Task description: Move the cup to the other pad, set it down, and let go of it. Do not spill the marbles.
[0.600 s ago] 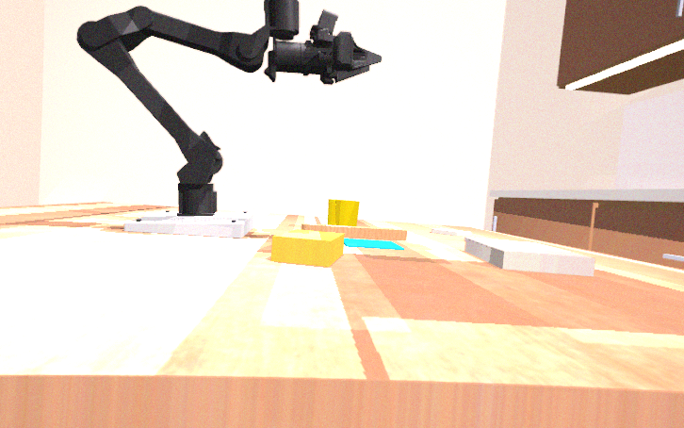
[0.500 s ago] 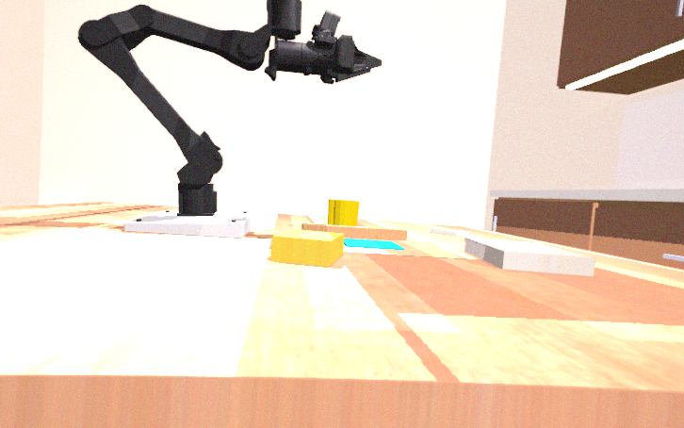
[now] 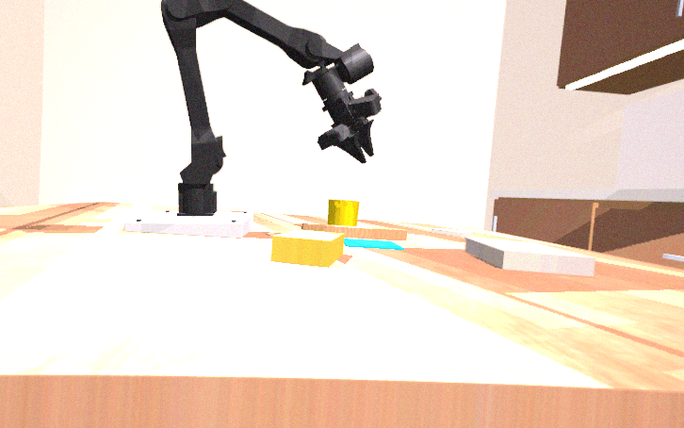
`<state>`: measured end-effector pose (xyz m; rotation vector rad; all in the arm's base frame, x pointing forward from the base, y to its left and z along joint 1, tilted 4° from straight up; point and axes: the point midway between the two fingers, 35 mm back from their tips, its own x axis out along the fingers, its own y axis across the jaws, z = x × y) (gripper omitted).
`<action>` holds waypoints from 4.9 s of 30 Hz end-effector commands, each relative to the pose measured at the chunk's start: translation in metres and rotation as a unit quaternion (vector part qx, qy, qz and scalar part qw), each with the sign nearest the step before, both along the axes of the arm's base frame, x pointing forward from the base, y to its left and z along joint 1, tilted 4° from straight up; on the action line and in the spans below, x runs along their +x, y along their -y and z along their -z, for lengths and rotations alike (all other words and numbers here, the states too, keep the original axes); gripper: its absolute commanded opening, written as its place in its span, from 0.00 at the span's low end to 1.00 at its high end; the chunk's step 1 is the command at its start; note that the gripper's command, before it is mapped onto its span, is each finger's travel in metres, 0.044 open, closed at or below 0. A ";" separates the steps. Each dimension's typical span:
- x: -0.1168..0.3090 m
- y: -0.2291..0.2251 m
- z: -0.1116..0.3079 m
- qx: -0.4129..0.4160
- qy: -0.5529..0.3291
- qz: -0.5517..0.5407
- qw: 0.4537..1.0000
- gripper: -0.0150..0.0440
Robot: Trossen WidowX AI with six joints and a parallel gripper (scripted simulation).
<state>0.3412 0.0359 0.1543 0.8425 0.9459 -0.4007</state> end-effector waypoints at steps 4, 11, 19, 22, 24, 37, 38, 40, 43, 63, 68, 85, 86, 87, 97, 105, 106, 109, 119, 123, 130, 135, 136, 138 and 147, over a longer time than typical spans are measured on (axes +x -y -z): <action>-0.049 -0.019 0.062 0.023 -0.297 0.236 0.925 0.54; -0.049 -0.019 0.062 0.023 -0.297 0.236 0.925 0.54; -0.051 -0.020 0.066 0.023 -0.297 0.236 0.925 0.54; -0.051 -0.020 0.071 0.023 -0.297 0.236 0.925 0.54; -0.051 -0.020 0.074 0.023 -0.297 0.236 0.925 0.54; -0.051 -0.020 0.096 0.023 -0.297 0.236 0.925 0.54; -0.051 -0.020 0.097 0.023 -0.297 0.236 0.925 0.54; -0.051 -0.020 0.101 0.023 -0.297 0.236 0.925 0.54; -0.052 -0.020 0.105 0.023 -0.297 0.236 0.925 0.54; -0.054 -0.019 0.124 0.023 -0.297 0.236 0.925 0.54; -0.054 -0.019 0.122 0.026 -0.296 0.235 0.925 0.53; -0.054 -0.019 0.122 0.026 -0.296 0.235 0.925 0.33; -0.054 -0.019 0.122 0.026 -0.296 0.235 0.925 0.32; -0.054 -0.019 0.122 0.026 -0.296 0.235 0.925 0.31; -0.053 -0.020 0.111 0.025 -0.296 0.235 0.925 0.25; -0.053 -0.021 0.083 0.024 -0.297 0.236 0.925 0.25; -0.053 -0.021 0.080 0.023 -0.297 0.236 0.925 0.25; -0.053 -0.022 0.075 0.023 -0.297 0.236 0.925 0.25; -0.053 -0.022 0.079 0.024 -0.300 0.234 0.924 0.25; -0.053 -0.022 0.079 0.024 -0.300 0.234 0.924 0.25; -0.053 -0.019 0.079 0.023 -0.299 0.235 0.925 0.25; -0.052 -0.009 0.078 0.023 -0.299 0.235 0.925 0.25; -0.052 -0.006 0.078 0.023 -0.298 0.236 0.925 0.25; -0.052 -0.002 0.078 0.023 -0.298 0.236 0.925 0.25; -0.052 0.018 0.077 0.022 -0.297 0.237 0.925 0.25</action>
